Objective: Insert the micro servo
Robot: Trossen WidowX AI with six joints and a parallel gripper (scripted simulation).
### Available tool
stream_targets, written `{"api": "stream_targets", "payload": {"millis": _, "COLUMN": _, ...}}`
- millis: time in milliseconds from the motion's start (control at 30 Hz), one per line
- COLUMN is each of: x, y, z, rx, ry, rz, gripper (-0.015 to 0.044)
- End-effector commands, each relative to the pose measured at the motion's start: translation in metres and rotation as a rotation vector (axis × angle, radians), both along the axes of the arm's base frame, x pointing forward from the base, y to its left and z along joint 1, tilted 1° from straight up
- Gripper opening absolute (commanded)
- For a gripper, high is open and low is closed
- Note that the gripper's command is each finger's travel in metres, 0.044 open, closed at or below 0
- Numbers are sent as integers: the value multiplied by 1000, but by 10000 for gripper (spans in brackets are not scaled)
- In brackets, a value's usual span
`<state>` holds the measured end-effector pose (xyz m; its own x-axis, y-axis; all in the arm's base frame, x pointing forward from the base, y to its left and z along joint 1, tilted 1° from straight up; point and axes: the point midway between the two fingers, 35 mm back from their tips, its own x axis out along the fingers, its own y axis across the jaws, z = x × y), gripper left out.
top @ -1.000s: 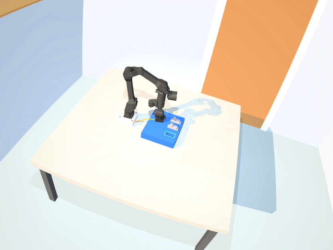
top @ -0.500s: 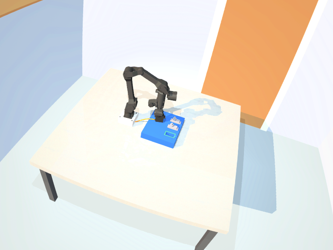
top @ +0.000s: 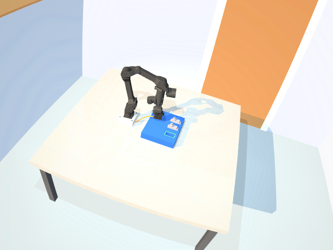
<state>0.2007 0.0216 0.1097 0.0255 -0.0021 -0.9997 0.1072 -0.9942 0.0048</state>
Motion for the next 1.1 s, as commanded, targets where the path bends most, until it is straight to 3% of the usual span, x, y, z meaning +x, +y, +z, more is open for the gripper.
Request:
{"api": "stream_targets", "payload": {"millis": 0, "x": -2, "y": 0, "z": 5, "rx": 1, "ry": -16, "rz": 3, "gripper": 0}}
{"api": "stream_targets", "payload": {"millis": 833, "x": 45, "y": -3, "z": 7, "rx": -14, "ry": -22, "rz": -18, "gripper": 0}}
{"api": "stream_targets", "payload": {"millis": 1067, "x": 45, "y": -5, "z": 7, "rx": -8, "ry": -22, "rz": -172, "gripper": 0}}
